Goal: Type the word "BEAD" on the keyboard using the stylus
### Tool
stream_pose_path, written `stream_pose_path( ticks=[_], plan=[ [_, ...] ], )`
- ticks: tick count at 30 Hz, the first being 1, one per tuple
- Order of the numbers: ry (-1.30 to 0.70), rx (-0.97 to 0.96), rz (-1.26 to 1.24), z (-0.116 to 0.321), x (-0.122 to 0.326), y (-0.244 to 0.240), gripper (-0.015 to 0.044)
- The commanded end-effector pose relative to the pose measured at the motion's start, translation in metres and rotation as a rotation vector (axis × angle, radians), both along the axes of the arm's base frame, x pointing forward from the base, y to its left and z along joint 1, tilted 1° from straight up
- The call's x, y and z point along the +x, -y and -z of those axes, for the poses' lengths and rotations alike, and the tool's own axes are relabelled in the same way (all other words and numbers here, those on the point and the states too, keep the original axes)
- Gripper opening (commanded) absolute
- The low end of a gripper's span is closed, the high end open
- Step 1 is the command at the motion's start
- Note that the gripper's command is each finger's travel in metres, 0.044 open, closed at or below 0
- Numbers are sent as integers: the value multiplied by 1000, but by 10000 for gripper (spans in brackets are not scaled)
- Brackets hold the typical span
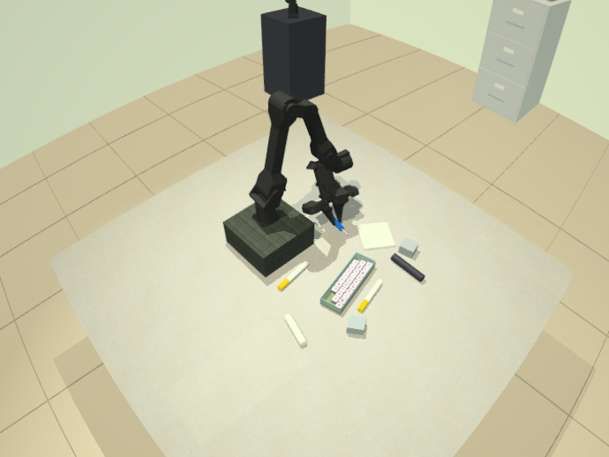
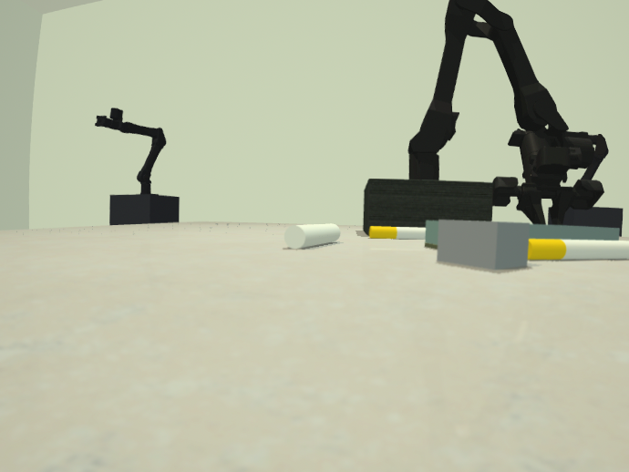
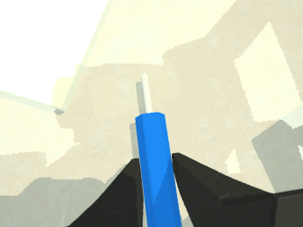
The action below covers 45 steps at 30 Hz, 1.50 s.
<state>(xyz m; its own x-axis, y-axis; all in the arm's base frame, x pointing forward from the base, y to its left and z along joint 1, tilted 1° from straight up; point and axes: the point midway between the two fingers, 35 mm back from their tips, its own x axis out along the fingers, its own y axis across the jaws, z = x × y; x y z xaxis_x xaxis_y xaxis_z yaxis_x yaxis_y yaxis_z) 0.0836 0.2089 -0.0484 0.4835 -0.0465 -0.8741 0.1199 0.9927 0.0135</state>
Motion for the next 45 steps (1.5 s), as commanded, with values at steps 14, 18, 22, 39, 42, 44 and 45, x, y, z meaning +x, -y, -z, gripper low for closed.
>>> stream_pose_path(
  ticks=[14, 18, 22, 39, 42, 44, 45],
  plan=[
    [0, 1, 0, -48, 1, 0, 0],
    [0, 1, 0, -50, 1, 0, 0],
    [1, -3, -1, -47, 1, 0, 0],
    [-14, -420, -307, -58, 52, 15, 0],
    [-39, -497, -362, -60, 61, 19, 0],
    [-58, -547, -399, -61, 66, 22, 0],
    [-69, -572, -418, -61, 69, 24, 0]
  ],
)
